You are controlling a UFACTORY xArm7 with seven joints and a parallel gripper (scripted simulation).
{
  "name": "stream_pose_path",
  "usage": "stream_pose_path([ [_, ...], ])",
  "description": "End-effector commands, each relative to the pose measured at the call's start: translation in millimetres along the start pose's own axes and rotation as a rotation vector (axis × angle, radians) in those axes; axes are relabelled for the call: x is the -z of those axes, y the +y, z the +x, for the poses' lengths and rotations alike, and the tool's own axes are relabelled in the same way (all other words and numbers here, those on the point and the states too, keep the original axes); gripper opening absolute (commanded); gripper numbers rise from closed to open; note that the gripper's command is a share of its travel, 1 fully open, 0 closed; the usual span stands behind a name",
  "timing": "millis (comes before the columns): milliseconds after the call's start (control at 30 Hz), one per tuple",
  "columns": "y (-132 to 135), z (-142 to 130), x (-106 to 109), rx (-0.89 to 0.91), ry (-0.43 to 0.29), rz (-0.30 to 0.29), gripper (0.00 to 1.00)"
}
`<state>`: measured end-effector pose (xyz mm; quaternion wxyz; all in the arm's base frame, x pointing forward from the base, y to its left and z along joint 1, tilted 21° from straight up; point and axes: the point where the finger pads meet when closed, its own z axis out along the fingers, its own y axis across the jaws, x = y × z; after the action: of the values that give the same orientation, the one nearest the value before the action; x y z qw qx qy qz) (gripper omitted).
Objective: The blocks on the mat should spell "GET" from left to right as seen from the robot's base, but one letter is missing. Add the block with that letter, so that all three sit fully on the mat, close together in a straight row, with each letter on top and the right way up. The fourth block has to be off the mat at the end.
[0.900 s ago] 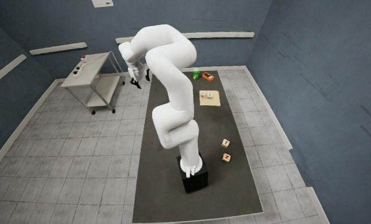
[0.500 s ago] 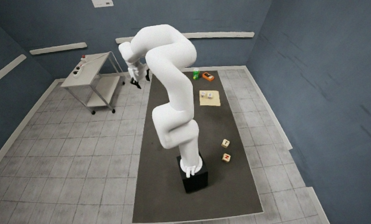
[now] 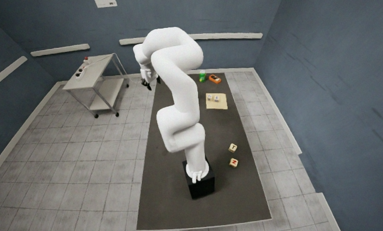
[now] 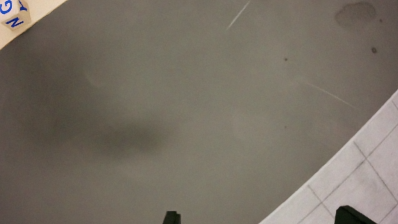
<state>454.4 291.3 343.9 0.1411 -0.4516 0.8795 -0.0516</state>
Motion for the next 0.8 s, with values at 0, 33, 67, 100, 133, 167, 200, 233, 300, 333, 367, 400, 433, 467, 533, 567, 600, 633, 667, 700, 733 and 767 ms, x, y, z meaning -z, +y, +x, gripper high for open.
stream_pose_path([
  [0, -50.2, -1.3, -25.7, -0.025, -0.016, -0.050, 1.00],
  [33, -60.4, 0.3, -31.1, -0.031, -0.018, -0.056, 1.00],
  [67, -69.9, 2.1, -36.0, -0.037, -0.021, -0.062, 1.00],
  [100, -79.0, 4.0, -40.7, -0.043, -0.024, -0.067, 1.00],
  [133, -87.5, 6.0, -45.0, -0.049, -0.027, -0.071, 1.00],
  [167, -87.5, 6.0, -45.0, -0.049, -0.027, -0.071, 1.00],
  [200, -87.5, 6.0, -45.0, -0.049, -0.027, -0.071, 1.00],
  [233, -115.3, 13.7, -59.1, -0.067, -0.036, -0.082, 1.00],
  [300, -130.5, 18.7, -66.6, -0.076, -0.042, -0.086, 1.00],
  [333, -137.4, 21.2, -70.1, -0.081, -0.044, -0.088, 1.00],
  [367, -145.9, 24.5, -74.3, -0.087, -0.047, -0.089, 1.00],
  [400, -155.3, 28.2, -78.9, -0.093, -0.051, -0.090, 1.00],
  [433, -164.8, 32.3, -83.6, -0.099, -0.054, -0.091, 1.00],
  [467, -174.4, 36.7, -88.2, -0.105, -0.058, -0.092, 1.00],
  [533, -192.7, 45.7, -97.1, -0.117, -0.064, -0.091, 1.00],
  [567, -201.3, 50.3, -101.2, -0.122, -0.067, -0.090, 1.00],
  [600, -209.8, 55.0, -105.3, -0.128, -0.070, -0.089, 1.00],
  [633, -218.8, 60.3, -109.6, -0.134, -0.073, -0.088, 1.00],
  [667, -227.8, 65.7, -113.8, -0.139, -0.076, -0.086, 1.00],
  [700, -236.3, 71.2, -117.9, -0.145, -0.079, -0.084, 1.00],
  [733, -236.3, 71.2, -117.9, -0.145, -0.079, -0.084, 1.00],
  [767, -236.3, 71.2, -117.9, -0.145, -0.079, -0.084, 1.00],
])
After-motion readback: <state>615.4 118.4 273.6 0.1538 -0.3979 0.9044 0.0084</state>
